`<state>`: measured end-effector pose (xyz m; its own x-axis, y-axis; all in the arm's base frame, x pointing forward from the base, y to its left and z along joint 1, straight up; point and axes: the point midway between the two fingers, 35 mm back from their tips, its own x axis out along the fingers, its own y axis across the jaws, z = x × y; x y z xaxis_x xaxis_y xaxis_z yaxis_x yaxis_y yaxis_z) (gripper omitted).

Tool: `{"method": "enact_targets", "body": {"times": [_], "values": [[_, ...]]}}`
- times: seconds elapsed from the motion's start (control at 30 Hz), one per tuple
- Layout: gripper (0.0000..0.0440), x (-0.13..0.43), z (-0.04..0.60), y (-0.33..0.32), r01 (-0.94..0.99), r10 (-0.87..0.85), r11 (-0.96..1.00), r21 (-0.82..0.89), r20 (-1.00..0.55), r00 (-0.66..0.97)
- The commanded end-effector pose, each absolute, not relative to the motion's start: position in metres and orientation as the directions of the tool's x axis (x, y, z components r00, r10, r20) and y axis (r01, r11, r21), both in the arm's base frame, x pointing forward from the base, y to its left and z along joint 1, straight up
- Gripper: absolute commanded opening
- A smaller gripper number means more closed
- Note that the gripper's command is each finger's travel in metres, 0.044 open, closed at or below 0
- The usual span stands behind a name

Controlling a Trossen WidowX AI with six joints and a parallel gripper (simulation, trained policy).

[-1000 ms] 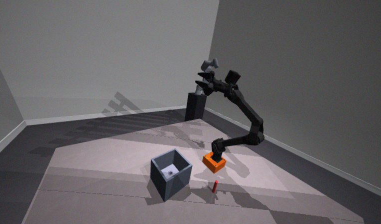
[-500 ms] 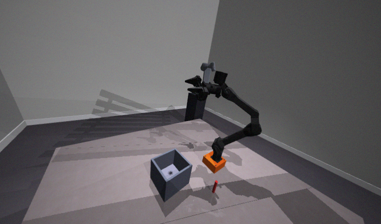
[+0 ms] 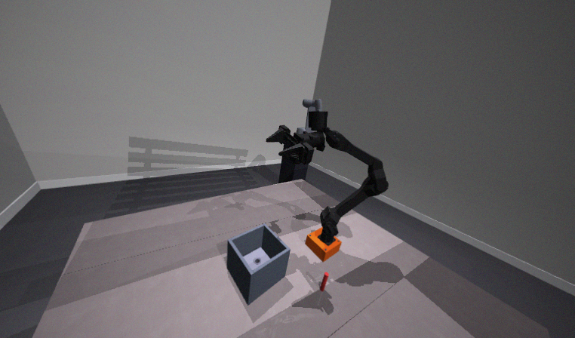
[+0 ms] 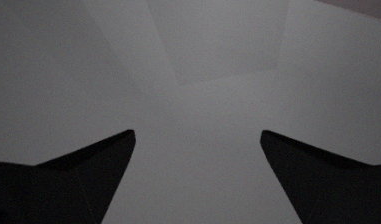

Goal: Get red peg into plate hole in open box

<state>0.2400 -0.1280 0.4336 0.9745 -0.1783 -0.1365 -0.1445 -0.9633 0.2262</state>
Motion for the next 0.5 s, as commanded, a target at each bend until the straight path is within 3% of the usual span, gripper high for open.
{"method": "enact_targets", "body": {"times": [0.0, 0.47], "values": [[0.0440, 0.250, 0.424, -0.119, -0.092, -0.130, -0.973, 0.211, -0.174, 0.976], [0.0438, 0.287, 0.374, -0.053, 0.185, 0.124, -0.973, 0.142, -0.357, 0.926]]}}
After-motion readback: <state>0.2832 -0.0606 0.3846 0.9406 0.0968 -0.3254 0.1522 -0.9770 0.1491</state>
